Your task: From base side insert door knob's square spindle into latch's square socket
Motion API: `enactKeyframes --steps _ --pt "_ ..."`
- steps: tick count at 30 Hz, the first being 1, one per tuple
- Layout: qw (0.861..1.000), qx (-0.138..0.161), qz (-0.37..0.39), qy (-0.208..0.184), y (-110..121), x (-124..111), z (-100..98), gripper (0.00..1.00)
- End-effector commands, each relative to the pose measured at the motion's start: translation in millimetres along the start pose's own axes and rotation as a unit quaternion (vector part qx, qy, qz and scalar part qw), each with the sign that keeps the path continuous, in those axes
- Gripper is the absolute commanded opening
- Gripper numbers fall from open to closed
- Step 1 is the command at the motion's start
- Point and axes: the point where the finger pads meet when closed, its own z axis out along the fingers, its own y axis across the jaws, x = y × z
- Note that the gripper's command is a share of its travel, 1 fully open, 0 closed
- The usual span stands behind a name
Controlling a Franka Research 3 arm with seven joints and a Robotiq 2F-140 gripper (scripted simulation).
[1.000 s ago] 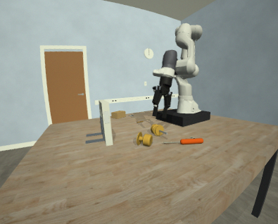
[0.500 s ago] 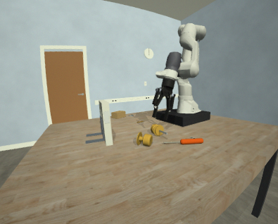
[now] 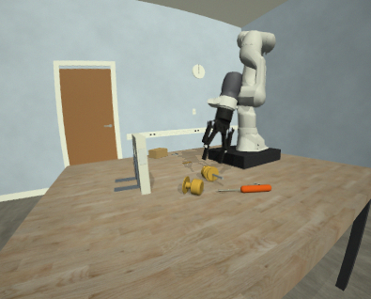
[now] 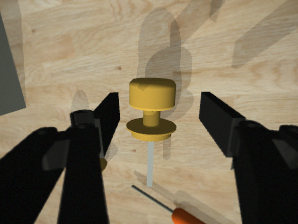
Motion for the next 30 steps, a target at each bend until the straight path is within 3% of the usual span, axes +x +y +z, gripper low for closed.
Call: enactKeyframes --steps 1,30 --pt "1.0 0.009 0.018 0.0 -5.0 -3.7 4.2 0.57" --pt "1.0 0.009 0.018 0.0 -5.2 -3.8 20.6 0.57"
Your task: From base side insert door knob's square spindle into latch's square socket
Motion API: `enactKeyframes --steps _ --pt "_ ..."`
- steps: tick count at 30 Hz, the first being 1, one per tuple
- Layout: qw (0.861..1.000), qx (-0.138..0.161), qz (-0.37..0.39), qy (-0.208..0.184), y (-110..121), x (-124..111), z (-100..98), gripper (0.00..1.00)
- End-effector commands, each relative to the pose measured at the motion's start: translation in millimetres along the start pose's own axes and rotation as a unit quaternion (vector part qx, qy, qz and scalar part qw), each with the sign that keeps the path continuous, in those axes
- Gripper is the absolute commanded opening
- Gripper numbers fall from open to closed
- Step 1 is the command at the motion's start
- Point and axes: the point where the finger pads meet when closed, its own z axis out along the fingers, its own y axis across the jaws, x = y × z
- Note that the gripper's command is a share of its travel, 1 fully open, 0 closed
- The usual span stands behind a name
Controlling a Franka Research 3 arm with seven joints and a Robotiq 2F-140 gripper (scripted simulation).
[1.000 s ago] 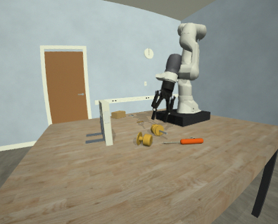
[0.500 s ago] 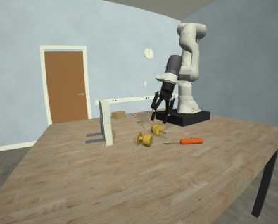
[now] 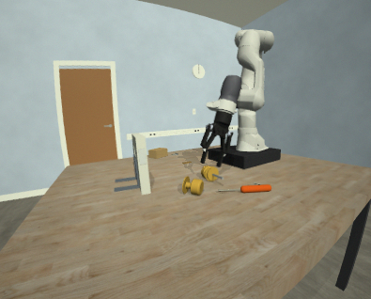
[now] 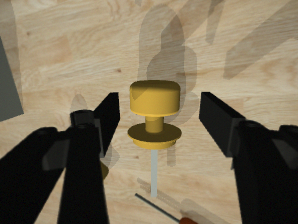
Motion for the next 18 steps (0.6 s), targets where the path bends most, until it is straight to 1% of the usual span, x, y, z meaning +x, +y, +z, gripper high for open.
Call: enactKeyframes --steps 1,7,18 --pt "1.0 0.007 0.005 -0.002 -3.0 -3.7 4.7 0.57" --pt "1.0 0.007 0.005 -0.002 -3.1 -3.7 11.1 0.57" --pt "1.0 0.007 0.005 -0.002 -3.0 -3.7 13.3 0.57"
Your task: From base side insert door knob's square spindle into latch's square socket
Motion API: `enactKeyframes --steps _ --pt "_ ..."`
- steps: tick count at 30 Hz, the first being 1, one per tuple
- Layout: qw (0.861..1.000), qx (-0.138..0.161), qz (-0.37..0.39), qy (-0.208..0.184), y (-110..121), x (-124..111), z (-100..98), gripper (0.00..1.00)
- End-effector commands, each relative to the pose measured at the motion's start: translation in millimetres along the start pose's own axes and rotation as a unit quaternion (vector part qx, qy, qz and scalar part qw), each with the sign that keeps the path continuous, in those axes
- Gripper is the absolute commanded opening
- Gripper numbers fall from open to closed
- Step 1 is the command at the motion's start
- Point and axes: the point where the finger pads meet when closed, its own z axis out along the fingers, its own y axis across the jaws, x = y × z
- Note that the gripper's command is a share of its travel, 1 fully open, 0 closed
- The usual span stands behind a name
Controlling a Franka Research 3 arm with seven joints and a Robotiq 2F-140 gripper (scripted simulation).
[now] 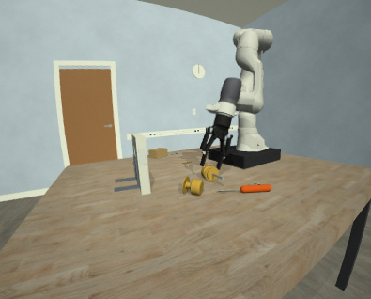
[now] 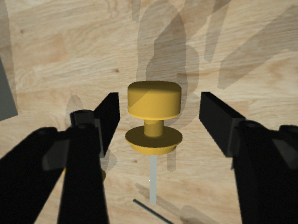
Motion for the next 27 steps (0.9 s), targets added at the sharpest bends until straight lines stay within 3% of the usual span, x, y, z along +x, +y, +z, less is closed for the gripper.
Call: enactKeyframes --steps 1,17,27 --pt "1.0 0.007 0.007 -0.003 -4.0 -2.4 1.2 0.57" --pt "1.0 0.007 0.007 -0.003 -4.3 -2.5 23.2 0.57" --pt "1.0 0.007 0.007 -0.003 -4.3 -2.5 24.1 0.57"
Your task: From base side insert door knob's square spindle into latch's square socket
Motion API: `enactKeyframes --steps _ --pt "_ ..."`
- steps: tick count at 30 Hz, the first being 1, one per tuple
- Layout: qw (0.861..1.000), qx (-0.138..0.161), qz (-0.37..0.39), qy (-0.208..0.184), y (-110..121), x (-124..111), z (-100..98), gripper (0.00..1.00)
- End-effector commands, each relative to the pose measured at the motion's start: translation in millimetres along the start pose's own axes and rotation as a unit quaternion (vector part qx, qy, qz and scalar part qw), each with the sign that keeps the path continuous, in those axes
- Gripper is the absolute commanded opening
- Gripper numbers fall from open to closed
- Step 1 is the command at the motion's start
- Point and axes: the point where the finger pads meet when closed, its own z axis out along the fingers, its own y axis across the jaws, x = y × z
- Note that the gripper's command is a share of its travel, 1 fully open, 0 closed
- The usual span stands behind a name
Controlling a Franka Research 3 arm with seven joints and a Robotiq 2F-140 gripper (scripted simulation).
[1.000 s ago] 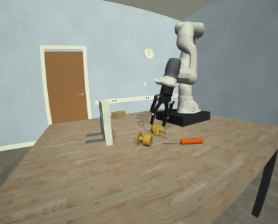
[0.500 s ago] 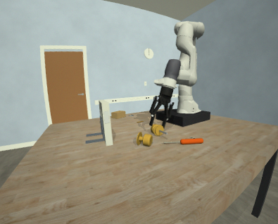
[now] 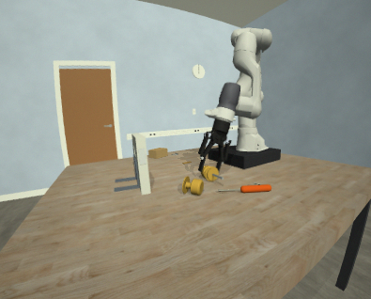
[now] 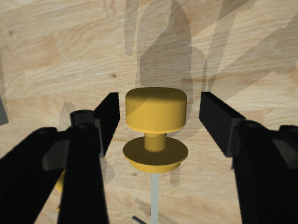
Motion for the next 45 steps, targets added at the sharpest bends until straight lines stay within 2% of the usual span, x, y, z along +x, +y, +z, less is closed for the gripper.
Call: enactKeyframes --steps 1,15,16,45 --pt "1.0 0.006 0.006 -0.009 -3.4 -4.1 -0.8 0.57" --pt "1.0 0.006 0.006 -0.009 -3.4 -4.1 -0.8 0.57" --pt "1.0 0.006 0.006 -0.009 -3.4 -4.1 -0.8 0.42" --pt "1.0 0.006 0.006 -0.009 -3.4 -4.1 -0.8 0.42"
